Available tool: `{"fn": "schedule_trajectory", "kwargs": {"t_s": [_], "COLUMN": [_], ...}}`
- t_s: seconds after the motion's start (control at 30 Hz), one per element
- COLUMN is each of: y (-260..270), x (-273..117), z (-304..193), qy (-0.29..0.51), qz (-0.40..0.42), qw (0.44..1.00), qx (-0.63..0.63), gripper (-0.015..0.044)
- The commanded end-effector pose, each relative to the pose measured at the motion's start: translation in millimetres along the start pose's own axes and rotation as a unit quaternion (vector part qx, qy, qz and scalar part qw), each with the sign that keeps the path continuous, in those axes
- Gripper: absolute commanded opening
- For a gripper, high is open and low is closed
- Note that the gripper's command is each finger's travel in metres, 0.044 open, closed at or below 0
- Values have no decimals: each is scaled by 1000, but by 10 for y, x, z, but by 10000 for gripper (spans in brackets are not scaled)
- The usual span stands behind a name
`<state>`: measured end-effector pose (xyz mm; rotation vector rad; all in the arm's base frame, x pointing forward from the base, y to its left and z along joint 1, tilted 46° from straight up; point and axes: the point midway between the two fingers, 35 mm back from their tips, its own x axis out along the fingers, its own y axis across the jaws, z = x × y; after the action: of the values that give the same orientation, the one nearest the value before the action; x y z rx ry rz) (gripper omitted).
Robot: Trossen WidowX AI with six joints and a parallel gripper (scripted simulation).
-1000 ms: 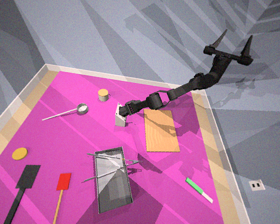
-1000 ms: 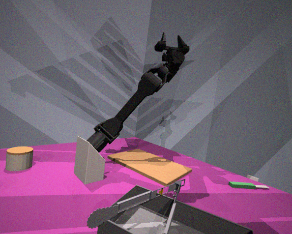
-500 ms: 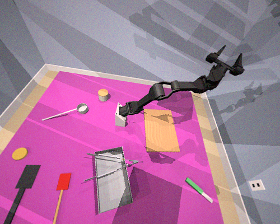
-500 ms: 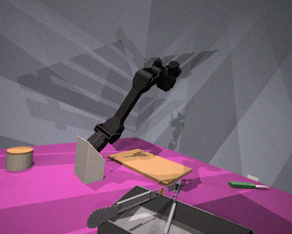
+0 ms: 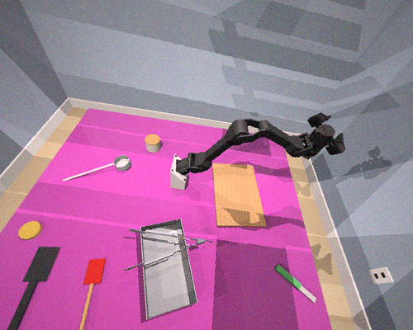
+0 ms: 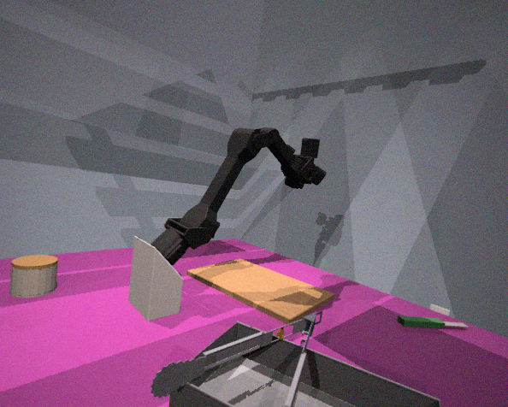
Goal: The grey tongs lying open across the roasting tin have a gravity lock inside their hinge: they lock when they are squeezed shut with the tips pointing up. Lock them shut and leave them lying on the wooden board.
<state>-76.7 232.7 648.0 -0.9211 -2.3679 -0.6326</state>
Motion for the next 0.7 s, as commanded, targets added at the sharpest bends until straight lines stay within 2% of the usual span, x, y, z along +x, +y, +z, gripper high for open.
{"fn": "schedule_trajectory", "kwargs": {"t_s": [0.0, 0.37, 0.53, 0.67], "y": [352, 1254, 1754, 2139], "x": [-103, -618, -1112, -1657], "z": [224, 739, 964, 1112], "qy": [-28, -110, -140, -155], "qz": [55, 201, 295, 382], "qw": [998, 968, 934, 894], "qx": [30, 102, 146, 175], "gripper": [440, 440, 440, 440]}}
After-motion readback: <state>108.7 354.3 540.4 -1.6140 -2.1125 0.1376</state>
